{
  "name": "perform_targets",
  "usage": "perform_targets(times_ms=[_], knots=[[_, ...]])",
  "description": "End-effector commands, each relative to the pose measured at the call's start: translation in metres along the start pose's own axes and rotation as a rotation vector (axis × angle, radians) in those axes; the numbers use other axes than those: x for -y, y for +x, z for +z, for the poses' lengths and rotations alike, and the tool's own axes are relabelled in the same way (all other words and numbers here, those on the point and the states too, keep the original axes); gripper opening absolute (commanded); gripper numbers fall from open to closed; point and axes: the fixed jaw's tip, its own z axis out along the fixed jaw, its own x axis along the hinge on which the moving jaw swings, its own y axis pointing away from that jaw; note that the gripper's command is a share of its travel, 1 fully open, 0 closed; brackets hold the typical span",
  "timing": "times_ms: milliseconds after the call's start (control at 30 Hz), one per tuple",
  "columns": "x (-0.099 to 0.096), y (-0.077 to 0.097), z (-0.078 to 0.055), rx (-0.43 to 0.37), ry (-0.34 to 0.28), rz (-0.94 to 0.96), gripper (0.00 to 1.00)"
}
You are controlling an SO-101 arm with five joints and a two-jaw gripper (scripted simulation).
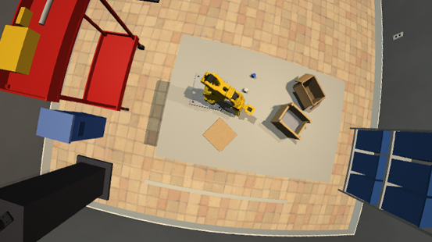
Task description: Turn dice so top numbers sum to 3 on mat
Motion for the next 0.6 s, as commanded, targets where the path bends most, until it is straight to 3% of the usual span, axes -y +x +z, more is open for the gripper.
perform_targets(times_ms=[0,133,333,400,567], knots=[[-0.005,-0.003,-0.001,0.013,-0.019,-0.018,0.28],[-0.02,-0.002,-0.002,0.013,-0.067,-0.092,0.28],[-0.057,0.008,-0.008,0.013,-0.194,-0.287,0.28],[-0.057,0.008,-0.008,0.013,-0.194,-0.287,0.28],[-0.086,0.021,-0.017,0.012,-0.304,-0.454,0.28]])
